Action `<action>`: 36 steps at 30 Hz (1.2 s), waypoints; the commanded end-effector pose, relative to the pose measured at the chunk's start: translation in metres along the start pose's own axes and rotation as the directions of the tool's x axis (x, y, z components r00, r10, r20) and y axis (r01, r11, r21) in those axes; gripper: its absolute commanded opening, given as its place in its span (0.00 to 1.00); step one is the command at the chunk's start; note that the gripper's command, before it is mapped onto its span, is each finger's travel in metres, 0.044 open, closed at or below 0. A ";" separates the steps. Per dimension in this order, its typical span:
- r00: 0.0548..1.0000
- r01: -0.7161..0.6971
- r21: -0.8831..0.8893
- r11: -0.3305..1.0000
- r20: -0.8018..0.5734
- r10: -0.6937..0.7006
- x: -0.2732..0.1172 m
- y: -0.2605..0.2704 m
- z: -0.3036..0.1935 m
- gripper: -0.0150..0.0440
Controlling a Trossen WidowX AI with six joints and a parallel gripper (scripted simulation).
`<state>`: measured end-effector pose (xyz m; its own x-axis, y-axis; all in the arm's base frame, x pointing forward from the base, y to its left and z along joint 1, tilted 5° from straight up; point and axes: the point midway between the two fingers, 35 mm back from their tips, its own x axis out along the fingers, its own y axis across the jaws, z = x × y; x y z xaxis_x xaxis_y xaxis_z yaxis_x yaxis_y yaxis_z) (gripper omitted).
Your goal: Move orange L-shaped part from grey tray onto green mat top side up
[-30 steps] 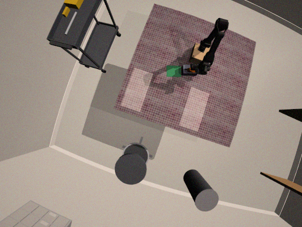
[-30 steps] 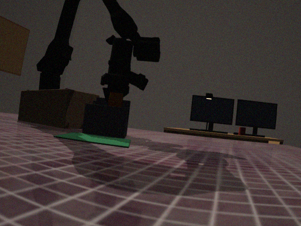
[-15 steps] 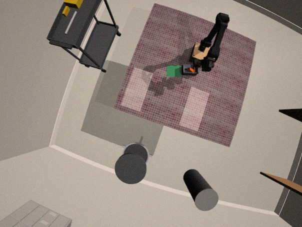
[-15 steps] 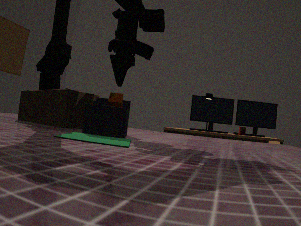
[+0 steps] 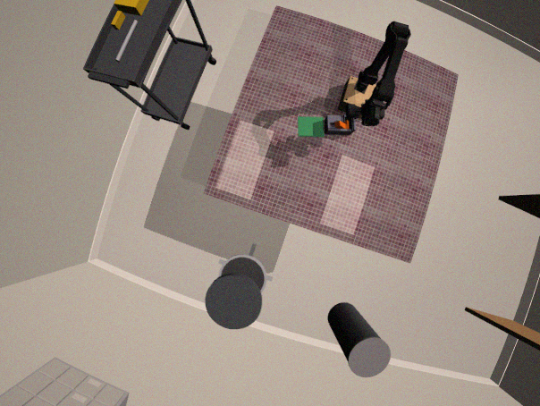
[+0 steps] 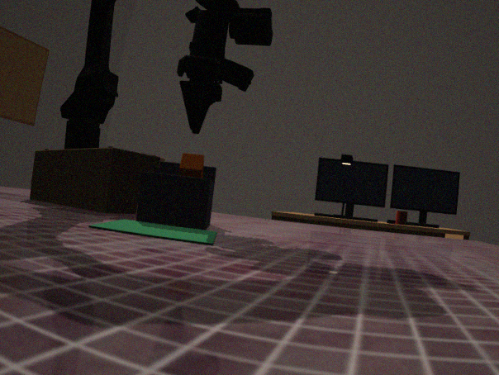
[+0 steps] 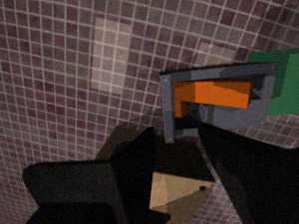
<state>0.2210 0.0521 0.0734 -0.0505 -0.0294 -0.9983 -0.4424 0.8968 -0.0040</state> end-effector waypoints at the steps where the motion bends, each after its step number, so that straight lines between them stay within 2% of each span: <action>1: 1.000 0.000 0.000 1.000 -0.001 0.000 0.001 0.000 0.000 0.56; 18: 1.000 0.000 0.000 1.000 -0.001 0.000 0.001 0.000 0.000 0.56; 20: 1.000 0.000 0.058 0.998 -0.001 0.000 0.000 -0.003 0.001 0.65; 22: 1.000 0.001 0.190 0.982 0.000 -0.001 0.000 -0.009 0.002 0.73; 23: 1.000 0.002 0.276 0.961 0.000 -0.002 -0.001 -0.013 0.004 0.73; 26: 1.000 0.003 0.568 0.823 0.002 -0.005 -0.002 -0.029 0.007 0.73; 30: 1.000 0.001 0.873 0.488 0.003 -0.009 -0.003 -0.052 0.010 0.73; 34: 1.000 -0.003 0.997 0.076 0.004 -0.013 -0.004 -0.075 0.011 0.73; 36: 1.000 -0.004 1.000 0.002 0.004 -0.014 -0.004 -0.079 0.011 0.73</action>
<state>0.2435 0.0220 0.0739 -0.0554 -0.0253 -0.9981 0.3562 0.9334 -0.0434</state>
